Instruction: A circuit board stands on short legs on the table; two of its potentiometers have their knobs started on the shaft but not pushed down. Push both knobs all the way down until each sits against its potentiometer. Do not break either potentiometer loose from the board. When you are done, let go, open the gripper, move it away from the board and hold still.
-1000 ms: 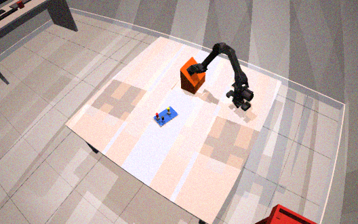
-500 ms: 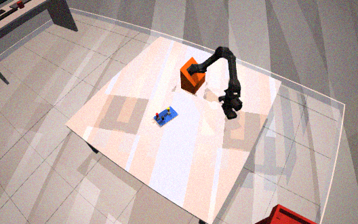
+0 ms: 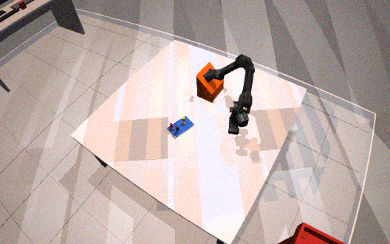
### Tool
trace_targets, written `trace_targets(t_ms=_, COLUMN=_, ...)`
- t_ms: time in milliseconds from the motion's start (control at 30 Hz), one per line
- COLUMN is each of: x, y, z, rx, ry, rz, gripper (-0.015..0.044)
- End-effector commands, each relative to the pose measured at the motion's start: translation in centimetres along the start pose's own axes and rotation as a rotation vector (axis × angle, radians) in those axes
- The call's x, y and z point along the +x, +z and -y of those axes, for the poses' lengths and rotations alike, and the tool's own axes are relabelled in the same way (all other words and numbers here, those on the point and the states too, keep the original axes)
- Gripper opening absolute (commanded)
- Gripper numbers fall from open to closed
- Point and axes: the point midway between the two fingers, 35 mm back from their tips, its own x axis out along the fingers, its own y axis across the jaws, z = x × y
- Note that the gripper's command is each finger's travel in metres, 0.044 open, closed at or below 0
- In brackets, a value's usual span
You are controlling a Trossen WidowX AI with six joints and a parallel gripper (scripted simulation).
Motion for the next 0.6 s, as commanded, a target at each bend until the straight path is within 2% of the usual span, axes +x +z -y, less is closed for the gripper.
trace_targets(t_ms=0, x=0.4, y=-2.3, z=0.4, rx=0.115, ry=0.016, rz=-0.021, gripper=0.0)
trace_targets(t_ms=567, x=1.0, y=-12.4, z=1.4, rx=0.669, ry=0.057, rz=-0.064, gripper=0.0)
